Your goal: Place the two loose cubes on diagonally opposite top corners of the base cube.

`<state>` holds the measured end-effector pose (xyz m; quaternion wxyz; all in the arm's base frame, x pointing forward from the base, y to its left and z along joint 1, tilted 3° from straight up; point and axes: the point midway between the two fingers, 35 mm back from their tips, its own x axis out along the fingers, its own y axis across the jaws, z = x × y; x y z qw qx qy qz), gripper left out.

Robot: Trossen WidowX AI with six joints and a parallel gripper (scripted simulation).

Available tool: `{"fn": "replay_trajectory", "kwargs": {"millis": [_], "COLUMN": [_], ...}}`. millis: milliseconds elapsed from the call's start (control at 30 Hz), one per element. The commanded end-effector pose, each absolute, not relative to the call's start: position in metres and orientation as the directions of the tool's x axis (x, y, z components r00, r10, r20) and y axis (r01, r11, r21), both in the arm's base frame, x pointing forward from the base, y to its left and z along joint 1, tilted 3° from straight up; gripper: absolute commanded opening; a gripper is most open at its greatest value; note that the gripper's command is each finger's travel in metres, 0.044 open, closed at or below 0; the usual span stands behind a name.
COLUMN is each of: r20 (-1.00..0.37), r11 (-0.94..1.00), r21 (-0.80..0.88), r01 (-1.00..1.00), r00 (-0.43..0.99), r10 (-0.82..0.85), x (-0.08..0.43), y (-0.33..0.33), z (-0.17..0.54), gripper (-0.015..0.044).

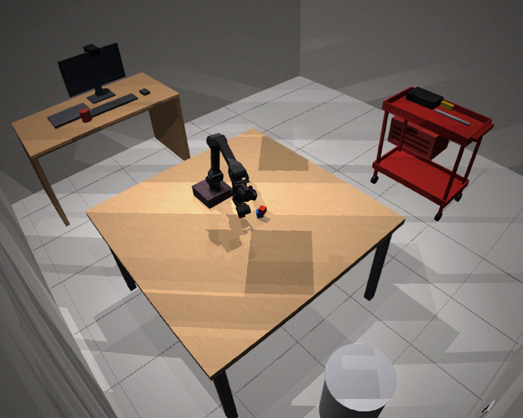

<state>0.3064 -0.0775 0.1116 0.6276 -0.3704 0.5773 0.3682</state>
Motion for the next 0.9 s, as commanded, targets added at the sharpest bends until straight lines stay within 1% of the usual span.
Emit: {"fn": "replay_trajectory", "kwargs": {"millis": [0, 467, 867], "r20": [-0.998, -0.998, -0.997], "r11": [0.524, 0.742, 0.882], "r21": [-0.036, -0.015, 0.005], "r01": [-0.851, -0.670, -0.471], "r00": [0.061, 0.061, 0.061], "r10": [0.032, 0.035, 0.038], "x": [0.305, 0.301, 0.292], "y": [-0.066, -0.022, 0.013], "z": [0.111, 0.110, 0.108], "gripper": [0.0105, 0.0105, 0.0105]}}
